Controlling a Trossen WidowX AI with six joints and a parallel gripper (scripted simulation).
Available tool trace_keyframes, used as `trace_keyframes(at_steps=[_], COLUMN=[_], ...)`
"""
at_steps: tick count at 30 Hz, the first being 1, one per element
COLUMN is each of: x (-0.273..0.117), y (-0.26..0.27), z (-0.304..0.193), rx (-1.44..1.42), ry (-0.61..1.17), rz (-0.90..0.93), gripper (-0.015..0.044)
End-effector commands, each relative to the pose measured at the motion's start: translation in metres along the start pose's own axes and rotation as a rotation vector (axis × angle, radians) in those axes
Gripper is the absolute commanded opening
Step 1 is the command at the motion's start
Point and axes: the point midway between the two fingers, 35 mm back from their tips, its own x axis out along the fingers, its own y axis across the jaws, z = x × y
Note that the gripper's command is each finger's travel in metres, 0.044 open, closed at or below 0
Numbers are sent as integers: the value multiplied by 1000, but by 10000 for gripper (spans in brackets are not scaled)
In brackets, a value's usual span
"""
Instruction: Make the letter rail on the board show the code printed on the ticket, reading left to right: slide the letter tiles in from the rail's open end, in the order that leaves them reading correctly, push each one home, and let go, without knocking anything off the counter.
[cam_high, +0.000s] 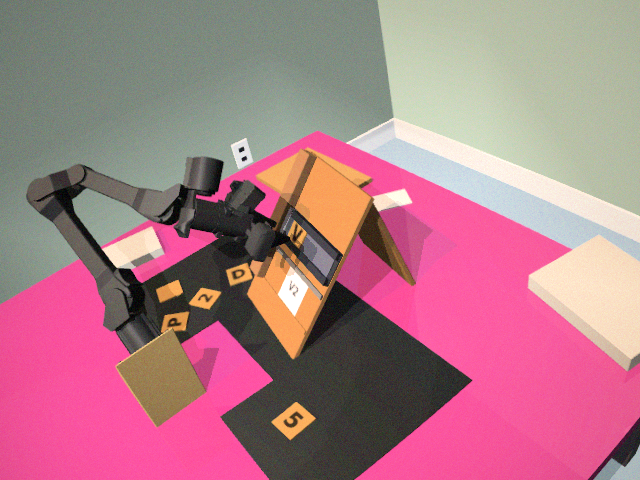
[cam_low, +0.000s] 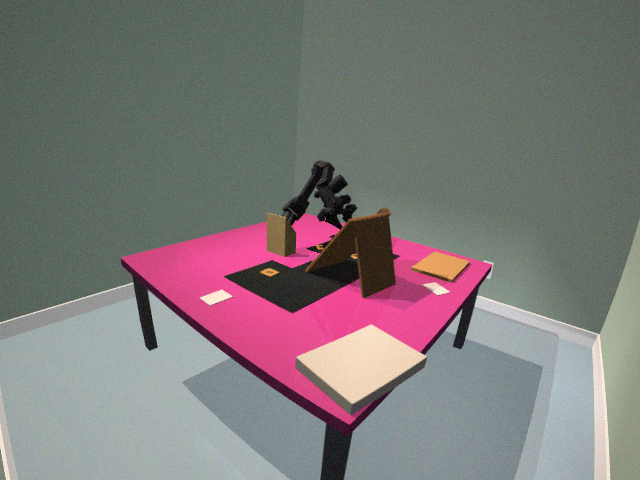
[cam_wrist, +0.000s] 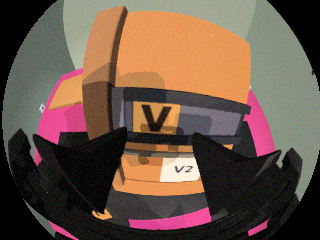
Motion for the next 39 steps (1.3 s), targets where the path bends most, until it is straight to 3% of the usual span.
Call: trace_keyframes(at_steps=[1,14,25,33,39], x=[-2,-5,-4,-3,11], y=[2,5,2,2,-15], z=[1,2,1,1,11], rx=[-8,-8,1,0,-20], ry=[-2,-2,0,6,211], rz=[5,5,0,-3,-66], gripper=[295,295,6,0,0])
